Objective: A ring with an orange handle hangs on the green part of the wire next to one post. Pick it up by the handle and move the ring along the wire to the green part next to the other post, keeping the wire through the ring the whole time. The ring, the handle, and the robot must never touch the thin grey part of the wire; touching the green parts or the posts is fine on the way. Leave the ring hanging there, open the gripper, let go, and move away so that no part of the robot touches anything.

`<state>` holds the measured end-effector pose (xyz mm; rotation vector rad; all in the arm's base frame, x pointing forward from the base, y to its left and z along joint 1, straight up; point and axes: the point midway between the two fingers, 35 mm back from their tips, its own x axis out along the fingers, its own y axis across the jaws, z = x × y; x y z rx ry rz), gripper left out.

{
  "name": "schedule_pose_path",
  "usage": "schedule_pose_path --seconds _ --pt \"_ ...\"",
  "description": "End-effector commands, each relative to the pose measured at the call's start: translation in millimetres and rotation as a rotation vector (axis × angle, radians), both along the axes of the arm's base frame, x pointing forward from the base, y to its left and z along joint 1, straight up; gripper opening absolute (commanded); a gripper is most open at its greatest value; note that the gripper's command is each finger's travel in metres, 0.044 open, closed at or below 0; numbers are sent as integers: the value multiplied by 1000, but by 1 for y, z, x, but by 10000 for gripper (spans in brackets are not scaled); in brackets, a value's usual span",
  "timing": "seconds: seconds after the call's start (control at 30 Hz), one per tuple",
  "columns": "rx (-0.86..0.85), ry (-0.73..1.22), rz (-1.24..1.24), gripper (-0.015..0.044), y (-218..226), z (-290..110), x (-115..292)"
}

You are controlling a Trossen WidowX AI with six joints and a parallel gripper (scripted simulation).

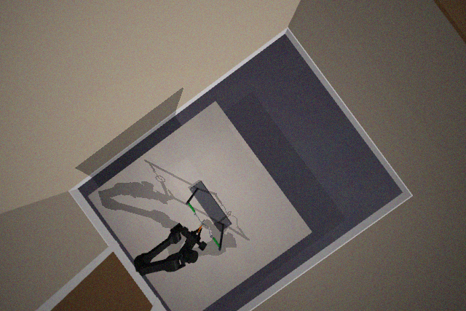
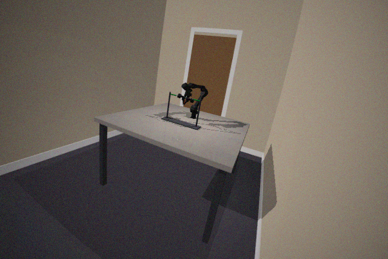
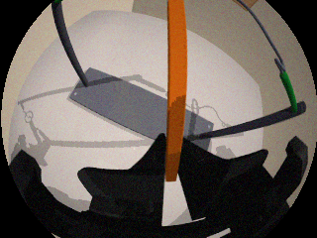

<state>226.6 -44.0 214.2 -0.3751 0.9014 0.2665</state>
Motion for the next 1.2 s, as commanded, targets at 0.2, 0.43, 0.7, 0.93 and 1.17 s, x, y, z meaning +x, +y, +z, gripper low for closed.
schedule_pose_path --seconds 0.2,0.43,0.7,0.93,1.17 --pt "158 -97 -118 -150 28 -17 0" --pt "256 -212 -189 -150 47 -29 9" --pt "337 -307 -273 -150 67 -37 20" --pt "410 -358 -352 -150 85 -39 27" --pt "490 -395 -432 -150 105 -37 31"
